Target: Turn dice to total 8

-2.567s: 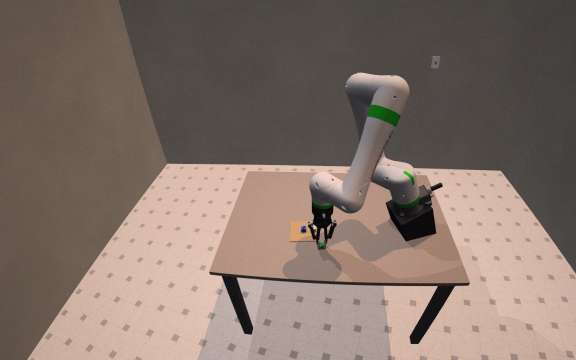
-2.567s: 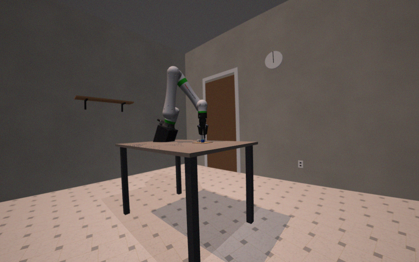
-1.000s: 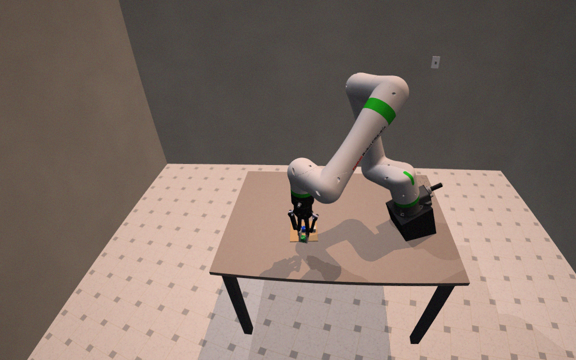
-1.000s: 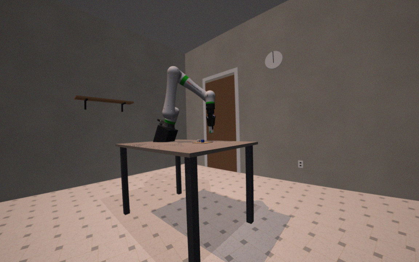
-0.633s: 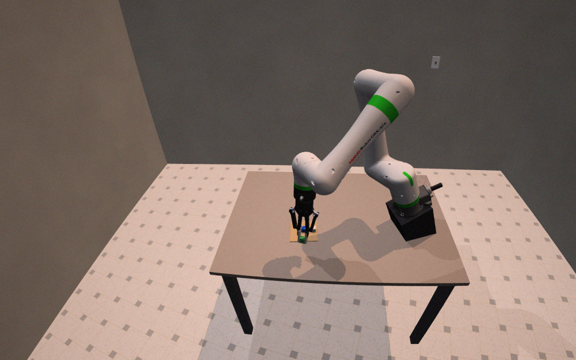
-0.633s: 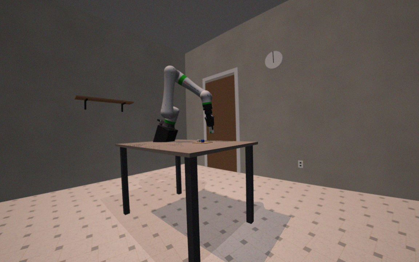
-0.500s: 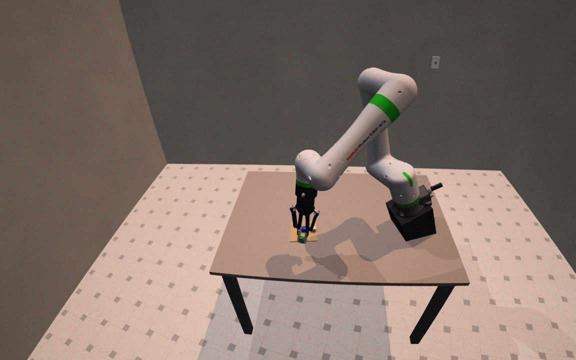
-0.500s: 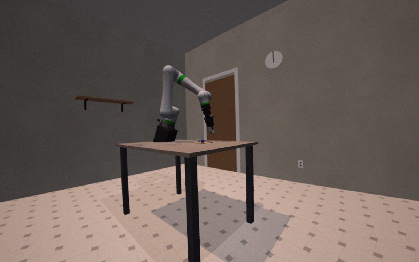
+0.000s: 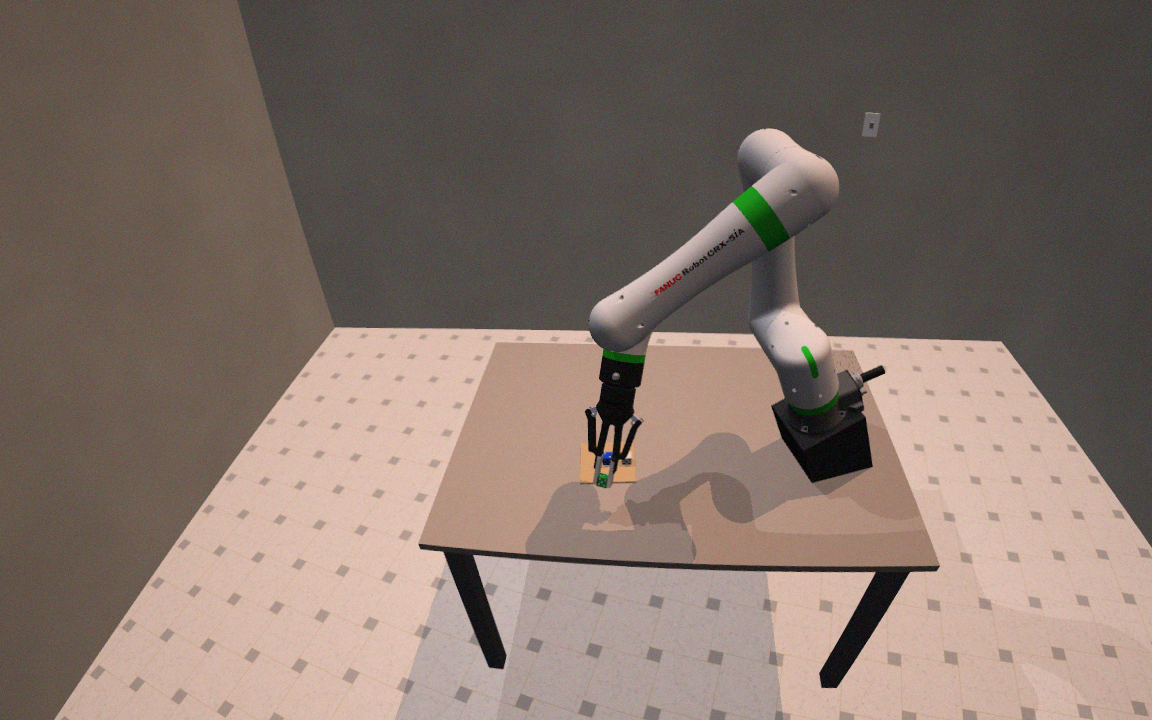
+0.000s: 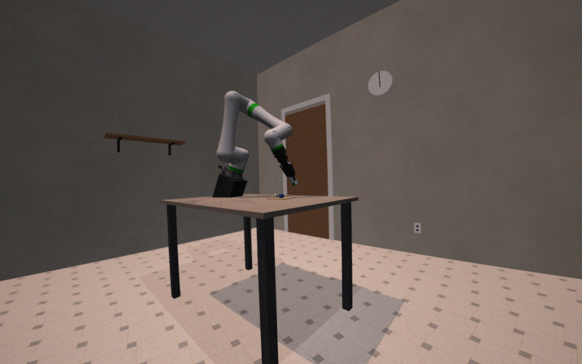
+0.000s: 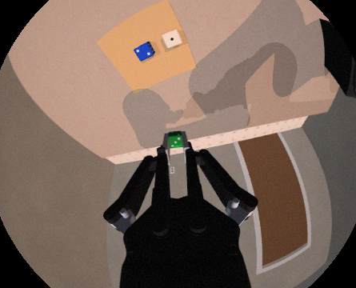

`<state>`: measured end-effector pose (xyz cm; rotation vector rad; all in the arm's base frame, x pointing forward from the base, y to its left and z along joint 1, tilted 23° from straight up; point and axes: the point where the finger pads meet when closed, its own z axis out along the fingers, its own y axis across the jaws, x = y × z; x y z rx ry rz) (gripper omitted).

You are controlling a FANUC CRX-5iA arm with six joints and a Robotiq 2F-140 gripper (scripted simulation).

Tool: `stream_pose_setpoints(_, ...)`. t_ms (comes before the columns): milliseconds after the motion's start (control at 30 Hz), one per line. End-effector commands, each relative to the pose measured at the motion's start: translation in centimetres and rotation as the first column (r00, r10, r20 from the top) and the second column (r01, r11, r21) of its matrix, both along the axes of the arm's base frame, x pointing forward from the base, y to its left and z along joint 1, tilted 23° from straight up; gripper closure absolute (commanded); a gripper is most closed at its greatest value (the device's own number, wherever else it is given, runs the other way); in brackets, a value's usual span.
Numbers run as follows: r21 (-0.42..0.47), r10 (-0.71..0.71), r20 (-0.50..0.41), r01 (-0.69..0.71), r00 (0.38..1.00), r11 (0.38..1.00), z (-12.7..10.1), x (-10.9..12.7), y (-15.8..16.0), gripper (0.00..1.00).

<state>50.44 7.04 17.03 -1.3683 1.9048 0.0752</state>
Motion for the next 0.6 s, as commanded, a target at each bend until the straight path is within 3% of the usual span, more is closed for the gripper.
stream_pose_setpoints(0,0.128,0.094,0.026,-0.097,0.995,0.987,-0.61,-0.40,-0.35,0.87)
stream_pose_setpoints(333,0.288,0.152,0.126,-0.183,0.980,0.940,-0.94,-0.43,-0.74,0.87)
stream_pose_setpoints(433,0.295,0.154,0.130,-0.187,0.979,0.937,-0.96,-0.43,-0.75,0.87)
stream_pose_setpoints(567,0.385,0.173,0.205,-0.242,0.963,0.891,-0.89,-0.33,-1.06,0.87)
